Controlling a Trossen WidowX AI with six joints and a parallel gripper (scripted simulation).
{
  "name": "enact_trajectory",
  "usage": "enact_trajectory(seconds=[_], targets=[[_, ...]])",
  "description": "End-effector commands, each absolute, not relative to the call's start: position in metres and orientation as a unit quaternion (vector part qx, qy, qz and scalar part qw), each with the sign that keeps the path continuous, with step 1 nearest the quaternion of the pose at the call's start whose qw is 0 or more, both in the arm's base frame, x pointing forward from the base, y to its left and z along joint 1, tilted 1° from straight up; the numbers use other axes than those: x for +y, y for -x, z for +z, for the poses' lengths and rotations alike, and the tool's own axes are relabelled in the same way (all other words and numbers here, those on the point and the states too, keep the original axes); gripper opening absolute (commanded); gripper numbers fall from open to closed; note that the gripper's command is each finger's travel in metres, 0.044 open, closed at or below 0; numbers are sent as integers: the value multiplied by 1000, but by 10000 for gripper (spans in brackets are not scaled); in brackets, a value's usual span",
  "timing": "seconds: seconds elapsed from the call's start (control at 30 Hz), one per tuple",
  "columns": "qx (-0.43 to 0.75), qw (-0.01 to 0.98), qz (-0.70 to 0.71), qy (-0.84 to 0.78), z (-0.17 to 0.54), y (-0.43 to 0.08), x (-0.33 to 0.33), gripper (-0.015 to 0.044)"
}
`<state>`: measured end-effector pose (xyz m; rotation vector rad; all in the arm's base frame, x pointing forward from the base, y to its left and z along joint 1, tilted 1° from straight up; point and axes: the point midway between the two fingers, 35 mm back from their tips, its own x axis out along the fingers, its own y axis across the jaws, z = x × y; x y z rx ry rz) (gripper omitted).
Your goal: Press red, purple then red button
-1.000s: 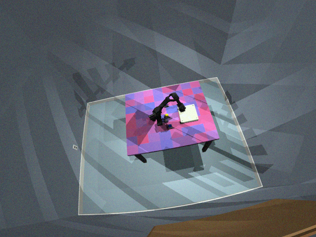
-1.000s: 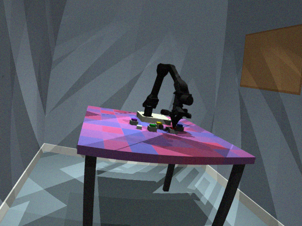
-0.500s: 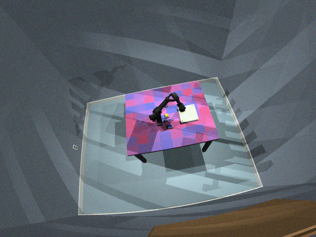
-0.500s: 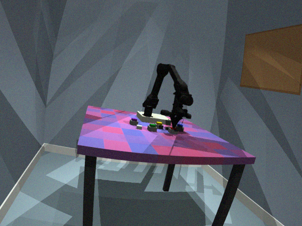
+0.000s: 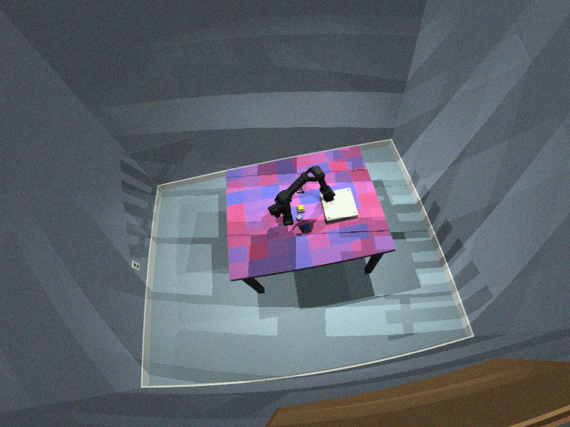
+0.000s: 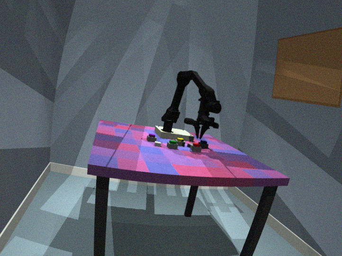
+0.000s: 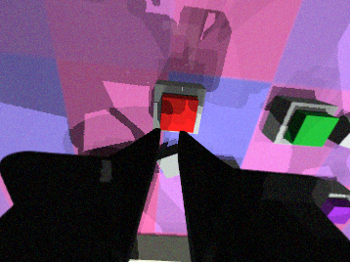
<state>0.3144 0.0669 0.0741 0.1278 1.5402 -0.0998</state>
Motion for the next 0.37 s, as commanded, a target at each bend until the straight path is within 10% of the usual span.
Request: enact_trajectory(seconds=[0.0,0.33], targets=[[694,717,-38,-55,98,-301,109,151],[695,716,-36,-57,133,-265,166,387]])
